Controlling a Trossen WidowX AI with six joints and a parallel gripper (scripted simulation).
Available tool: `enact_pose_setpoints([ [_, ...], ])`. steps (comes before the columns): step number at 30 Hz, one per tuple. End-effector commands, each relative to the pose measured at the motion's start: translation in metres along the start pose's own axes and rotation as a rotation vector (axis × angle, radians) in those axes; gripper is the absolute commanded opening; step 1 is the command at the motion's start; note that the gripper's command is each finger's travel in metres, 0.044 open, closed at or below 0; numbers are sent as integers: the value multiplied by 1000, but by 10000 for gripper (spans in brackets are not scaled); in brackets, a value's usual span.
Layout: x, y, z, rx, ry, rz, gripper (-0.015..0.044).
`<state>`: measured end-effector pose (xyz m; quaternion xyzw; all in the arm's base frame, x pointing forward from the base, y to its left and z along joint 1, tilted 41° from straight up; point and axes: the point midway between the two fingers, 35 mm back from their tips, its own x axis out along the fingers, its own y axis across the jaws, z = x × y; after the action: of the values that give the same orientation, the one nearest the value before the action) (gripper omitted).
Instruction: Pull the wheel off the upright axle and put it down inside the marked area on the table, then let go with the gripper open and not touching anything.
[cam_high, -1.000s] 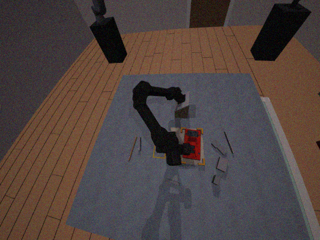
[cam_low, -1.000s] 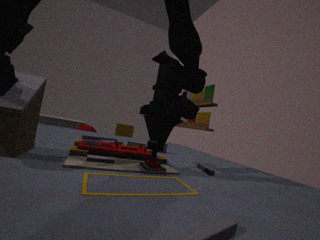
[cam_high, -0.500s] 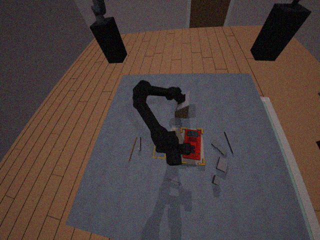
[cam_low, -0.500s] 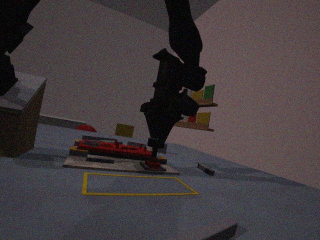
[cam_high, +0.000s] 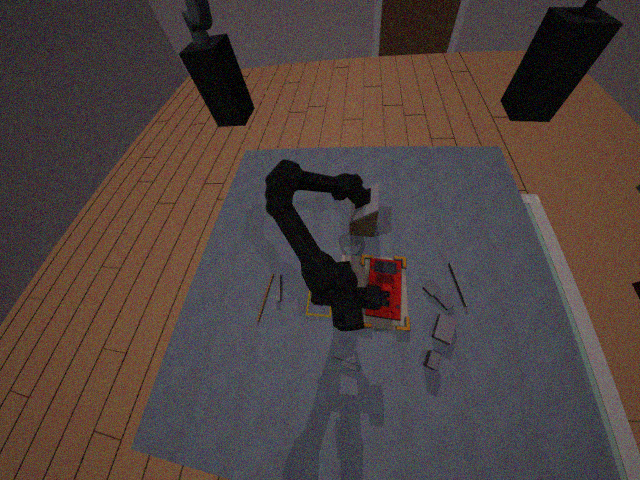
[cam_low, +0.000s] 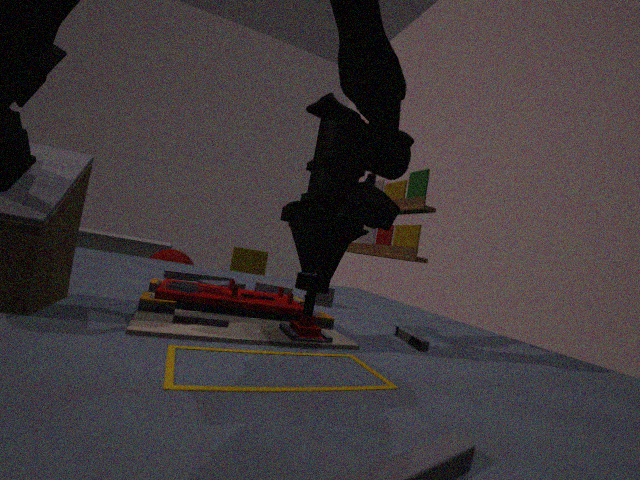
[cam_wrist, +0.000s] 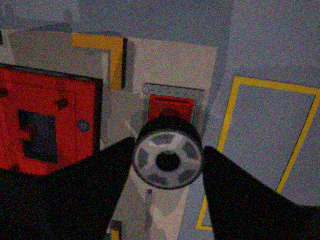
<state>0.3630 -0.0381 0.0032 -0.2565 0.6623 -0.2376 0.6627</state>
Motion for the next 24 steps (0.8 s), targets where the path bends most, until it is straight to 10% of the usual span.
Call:
enact_pose_setpoints([
  [1,-2,0,1,7,0,3,0],
  [24,-41,1,-3,5,1,4,0],
])
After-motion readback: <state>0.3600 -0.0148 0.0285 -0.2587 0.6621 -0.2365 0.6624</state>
